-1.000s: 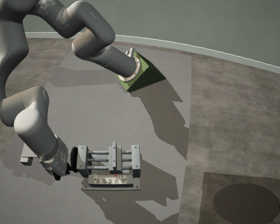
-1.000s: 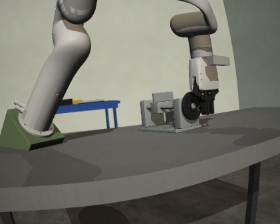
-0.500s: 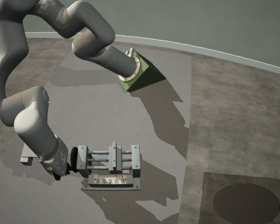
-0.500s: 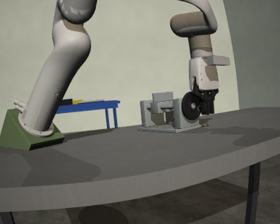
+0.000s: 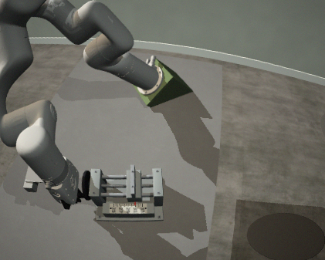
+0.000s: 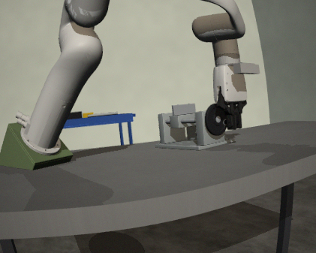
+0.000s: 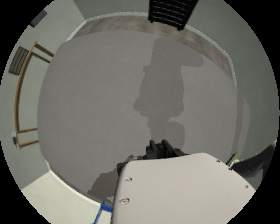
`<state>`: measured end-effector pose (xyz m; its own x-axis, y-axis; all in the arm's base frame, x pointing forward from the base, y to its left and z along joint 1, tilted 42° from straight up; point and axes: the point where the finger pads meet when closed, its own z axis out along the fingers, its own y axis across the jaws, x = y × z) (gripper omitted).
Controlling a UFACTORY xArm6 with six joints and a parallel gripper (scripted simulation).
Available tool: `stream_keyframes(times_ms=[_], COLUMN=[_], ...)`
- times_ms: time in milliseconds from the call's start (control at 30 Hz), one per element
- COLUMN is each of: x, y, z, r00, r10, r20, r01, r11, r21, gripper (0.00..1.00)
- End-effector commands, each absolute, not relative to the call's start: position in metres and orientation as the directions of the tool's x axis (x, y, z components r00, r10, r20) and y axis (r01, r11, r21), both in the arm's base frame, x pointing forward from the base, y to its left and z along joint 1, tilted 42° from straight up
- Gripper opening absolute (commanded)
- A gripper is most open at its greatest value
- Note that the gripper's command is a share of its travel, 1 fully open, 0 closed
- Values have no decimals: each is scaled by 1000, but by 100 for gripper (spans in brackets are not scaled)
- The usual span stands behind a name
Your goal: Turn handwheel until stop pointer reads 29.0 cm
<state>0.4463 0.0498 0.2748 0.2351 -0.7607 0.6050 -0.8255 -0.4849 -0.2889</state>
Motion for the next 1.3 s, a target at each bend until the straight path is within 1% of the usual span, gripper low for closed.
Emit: stream_keyframes(times_ms=[0, 1267], x=[446, 447], y=[50, 46], z=[276, 271], r00=[234, 234], r10=[-761, -761], r20=[605, 605], r01=[-825, -825], r11=[-485, -485], r21=[-290, -290], gripper=[6, 6])
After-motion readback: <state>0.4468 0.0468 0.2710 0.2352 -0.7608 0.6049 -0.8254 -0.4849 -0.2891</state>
